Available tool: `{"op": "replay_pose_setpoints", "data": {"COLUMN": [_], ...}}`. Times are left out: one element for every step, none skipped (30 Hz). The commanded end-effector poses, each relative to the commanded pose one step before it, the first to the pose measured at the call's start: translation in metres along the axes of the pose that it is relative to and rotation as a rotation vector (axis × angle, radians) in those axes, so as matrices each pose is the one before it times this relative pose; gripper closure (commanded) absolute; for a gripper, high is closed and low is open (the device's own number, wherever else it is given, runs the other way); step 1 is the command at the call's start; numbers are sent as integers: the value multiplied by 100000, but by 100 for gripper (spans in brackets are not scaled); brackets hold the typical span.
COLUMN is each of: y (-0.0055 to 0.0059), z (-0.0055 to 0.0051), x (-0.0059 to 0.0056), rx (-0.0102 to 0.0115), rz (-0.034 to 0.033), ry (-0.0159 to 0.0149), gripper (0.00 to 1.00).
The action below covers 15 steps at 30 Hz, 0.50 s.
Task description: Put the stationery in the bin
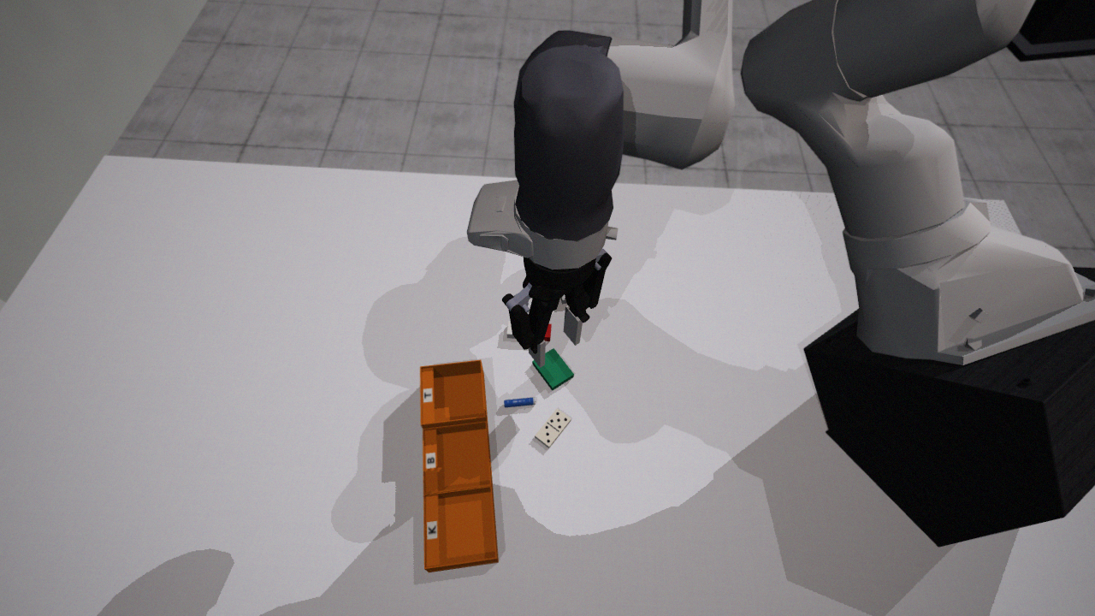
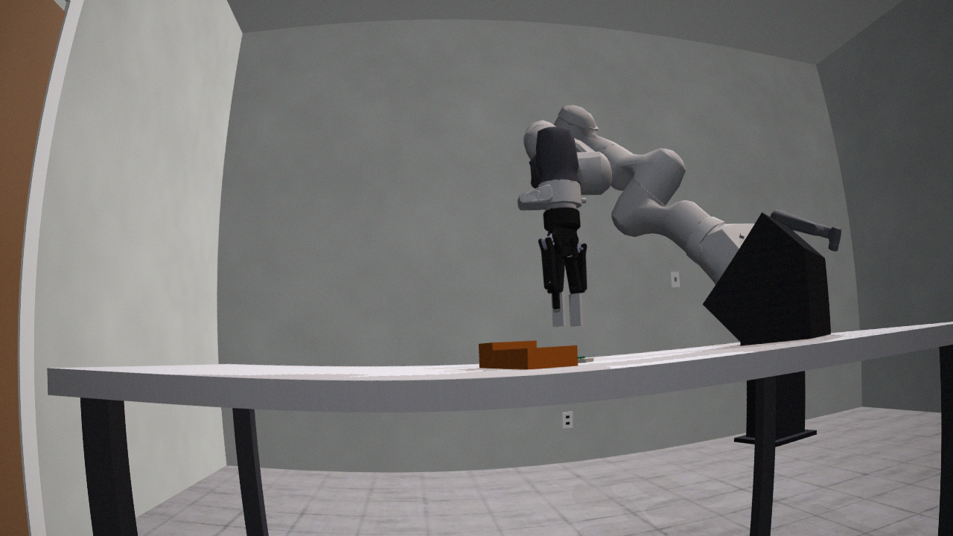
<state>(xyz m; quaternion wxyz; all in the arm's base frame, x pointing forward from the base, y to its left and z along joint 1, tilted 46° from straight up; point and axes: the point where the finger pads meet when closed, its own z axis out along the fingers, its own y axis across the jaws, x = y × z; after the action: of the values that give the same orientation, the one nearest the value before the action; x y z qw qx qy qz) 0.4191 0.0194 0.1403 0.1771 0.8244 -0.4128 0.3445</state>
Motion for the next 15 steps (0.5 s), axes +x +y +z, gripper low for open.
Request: {"op": "replay_pose_setpoints", "data": {"y": [8,3,0,0,2,2,4,3,-4,-14,-24,-34,-42,-48,-51], "z": [0,0,0,0,0,400,400,400,400,400,400,400,400,400,400], "x": [62,2,0,0,1,1,0,-3,-6,-9,-11,-14,-17,-19,-21], "rx": [195,0,0,0,0,0,0,0,0,0,0,0,0,0,0], "rz": [949,0,0,0,0,0,0,0,0,0,0,0,0,0,0], "ry": [120,0,0,0,0,0,0,0,0,0,0,0,0,0,0], "gripper": [67,67,67,67,67,67,67,67,67,67,67,67,67,67,67]}}
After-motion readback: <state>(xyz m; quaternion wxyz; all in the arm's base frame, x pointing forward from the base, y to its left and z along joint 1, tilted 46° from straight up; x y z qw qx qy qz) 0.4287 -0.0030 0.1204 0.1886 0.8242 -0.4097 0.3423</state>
